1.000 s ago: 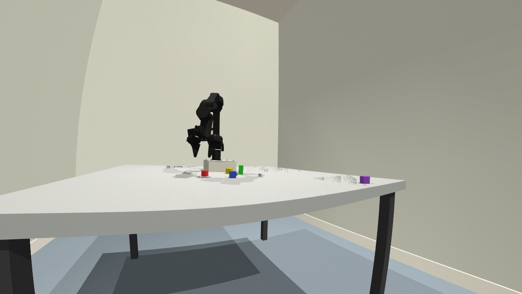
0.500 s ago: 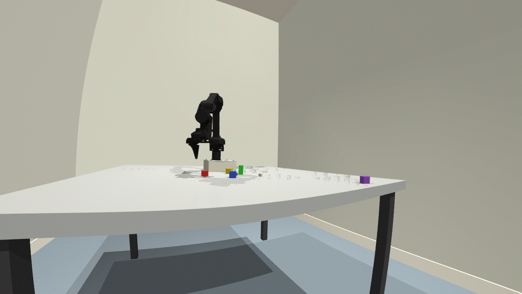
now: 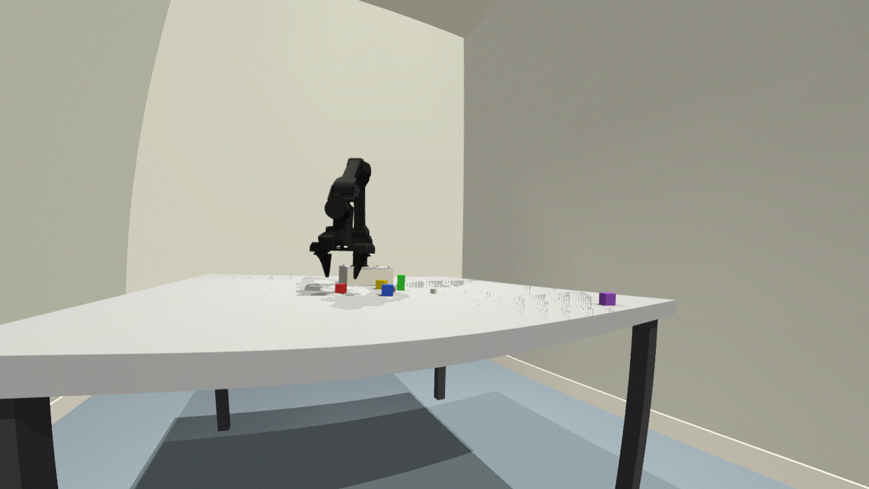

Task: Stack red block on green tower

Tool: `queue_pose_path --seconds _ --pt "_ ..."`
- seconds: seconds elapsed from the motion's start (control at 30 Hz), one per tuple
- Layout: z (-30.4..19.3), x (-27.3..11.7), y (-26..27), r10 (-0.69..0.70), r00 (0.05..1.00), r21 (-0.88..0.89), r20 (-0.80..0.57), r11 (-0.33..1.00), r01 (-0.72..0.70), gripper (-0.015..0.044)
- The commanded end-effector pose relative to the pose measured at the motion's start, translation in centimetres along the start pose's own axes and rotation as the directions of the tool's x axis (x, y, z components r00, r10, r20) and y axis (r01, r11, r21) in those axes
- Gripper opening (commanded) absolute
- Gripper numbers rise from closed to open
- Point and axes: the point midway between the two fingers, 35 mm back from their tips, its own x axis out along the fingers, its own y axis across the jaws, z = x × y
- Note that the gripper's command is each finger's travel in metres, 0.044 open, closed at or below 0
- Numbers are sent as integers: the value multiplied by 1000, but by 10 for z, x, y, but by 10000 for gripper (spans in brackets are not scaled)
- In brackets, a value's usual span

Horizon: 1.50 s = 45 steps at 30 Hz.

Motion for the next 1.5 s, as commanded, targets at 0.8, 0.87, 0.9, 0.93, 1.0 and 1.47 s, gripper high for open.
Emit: queue_pose_path --seconds 0.8,0.87,0.9,0.93,1.0,1.47 --pt "-2 34 0 3 1000 -5 -4 1000 -3 440" --pt "-2 34 0 3 1000 -5 -4 1000 -3 440" --pt "-2 34 0 3 1000 -5 -4 1000 -3 440" --pt "-2 34 0 3 1000 -5 -4 1000 -3 440" --pt "-2 34 0 3 1000 -5 -4 1000 -3 440" --pt "-2 34 0 -1 1000 0 -4 1000 1 204"
